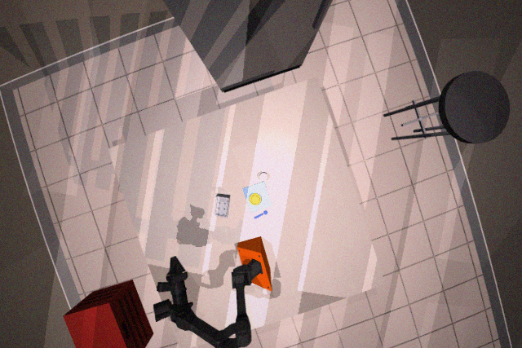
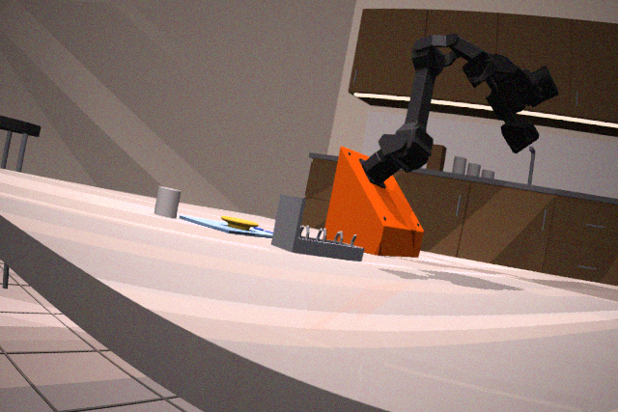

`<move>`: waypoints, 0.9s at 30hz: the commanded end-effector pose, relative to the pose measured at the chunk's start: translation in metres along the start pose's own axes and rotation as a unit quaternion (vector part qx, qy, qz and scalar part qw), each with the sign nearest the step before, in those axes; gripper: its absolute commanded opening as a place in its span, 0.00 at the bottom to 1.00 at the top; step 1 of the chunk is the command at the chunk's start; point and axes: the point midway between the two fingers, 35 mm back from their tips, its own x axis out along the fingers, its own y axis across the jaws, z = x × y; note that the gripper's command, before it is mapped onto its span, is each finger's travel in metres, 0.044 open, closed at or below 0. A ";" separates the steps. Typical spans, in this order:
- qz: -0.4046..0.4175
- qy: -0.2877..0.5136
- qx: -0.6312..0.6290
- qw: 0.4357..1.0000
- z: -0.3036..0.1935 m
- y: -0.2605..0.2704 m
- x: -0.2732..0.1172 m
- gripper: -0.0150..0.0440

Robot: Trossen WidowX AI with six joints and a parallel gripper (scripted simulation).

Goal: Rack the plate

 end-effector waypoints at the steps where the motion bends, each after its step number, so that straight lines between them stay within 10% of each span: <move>1: 0.000 0.001 -0.001 1.000 0.000 0.000 0.000 0.93; 27: -0.028 0.245 -0.185 0.951 -0.074 -0.016 0.102 0.93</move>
